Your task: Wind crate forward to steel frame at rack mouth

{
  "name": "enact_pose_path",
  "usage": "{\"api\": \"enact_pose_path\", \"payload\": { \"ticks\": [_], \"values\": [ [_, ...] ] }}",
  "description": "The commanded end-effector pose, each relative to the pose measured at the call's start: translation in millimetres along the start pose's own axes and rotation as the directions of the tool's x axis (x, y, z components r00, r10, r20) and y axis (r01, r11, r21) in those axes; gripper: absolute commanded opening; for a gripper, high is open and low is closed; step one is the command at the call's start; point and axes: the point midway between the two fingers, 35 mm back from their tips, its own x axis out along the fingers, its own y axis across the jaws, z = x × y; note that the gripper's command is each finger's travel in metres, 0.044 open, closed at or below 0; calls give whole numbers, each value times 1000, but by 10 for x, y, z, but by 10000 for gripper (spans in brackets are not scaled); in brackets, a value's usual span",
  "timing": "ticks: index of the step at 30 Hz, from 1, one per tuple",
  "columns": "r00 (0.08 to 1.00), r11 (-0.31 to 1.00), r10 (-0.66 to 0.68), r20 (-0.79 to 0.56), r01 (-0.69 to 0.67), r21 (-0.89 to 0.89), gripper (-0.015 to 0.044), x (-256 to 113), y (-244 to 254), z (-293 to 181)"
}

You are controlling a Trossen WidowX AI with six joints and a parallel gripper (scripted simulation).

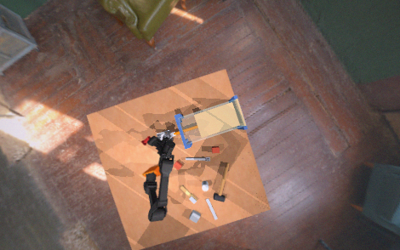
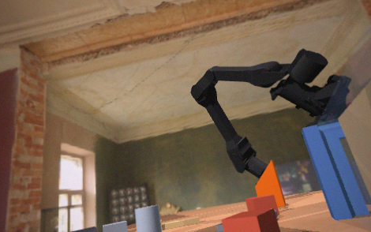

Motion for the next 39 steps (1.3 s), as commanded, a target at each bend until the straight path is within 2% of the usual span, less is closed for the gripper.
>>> {"api": "enact_pose_path", "payload": {
  "ticks": [1, 22, 39],
  "values": [
    [995, 995, 97, 10, -97, -9, 0, -51, 33, 16],
    [913, 913, 407, -1, -407, -8, 0, -47, 20, 16],
    [764, 764, 645, -10, -645, -5, 0, -42, 9, 13]
  ]
}}
